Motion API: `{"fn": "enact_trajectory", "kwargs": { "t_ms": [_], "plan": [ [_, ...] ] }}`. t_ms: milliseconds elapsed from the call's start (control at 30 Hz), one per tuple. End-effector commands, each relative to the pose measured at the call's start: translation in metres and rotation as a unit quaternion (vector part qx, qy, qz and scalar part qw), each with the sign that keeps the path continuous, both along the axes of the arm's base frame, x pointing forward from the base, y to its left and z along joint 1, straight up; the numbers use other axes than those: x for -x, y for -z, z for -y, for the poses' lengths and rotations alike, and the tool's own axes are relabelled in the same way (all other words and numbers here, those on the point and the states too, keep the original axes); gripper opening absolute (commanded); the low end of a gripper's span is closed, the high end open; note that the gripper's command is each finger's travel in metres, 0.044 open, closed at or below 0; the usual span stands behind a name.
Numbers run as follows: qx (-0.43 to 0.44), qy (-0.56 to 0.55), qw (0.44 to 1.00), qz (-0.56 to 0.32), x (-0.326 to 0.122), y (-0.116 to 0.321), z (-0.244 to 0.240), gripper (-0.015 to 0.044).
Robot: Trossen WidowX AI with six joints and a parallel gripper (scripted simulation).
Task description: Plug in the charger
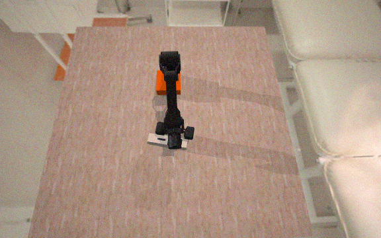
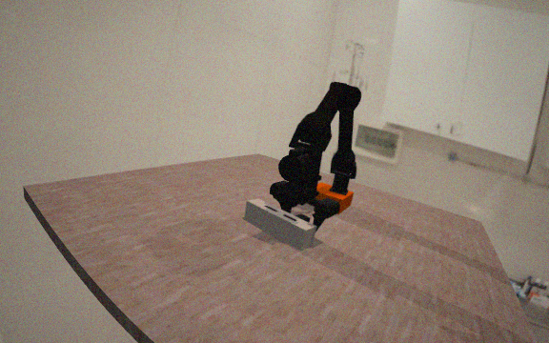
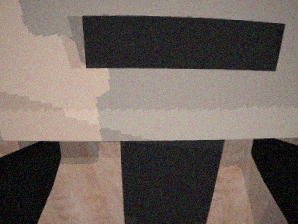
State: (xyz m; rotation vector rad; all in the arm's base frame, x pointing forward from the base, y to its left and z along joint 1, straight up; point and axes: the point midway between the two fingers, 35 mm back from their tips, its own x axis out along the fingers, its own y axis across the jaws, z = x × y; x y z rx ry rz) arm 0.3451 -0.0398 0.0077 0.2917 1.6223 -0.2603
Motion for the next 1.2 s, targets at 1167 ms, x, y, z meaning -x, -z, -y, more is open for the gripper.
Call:
{"fn": "enact_trajectory", "kwargs": {
  "t_ms": [1167],
  "plan": [
    [0.003, 0.001, 1.0, 0.012, 0.012, 0.0, -0.004, 0.044]
  ]
}}
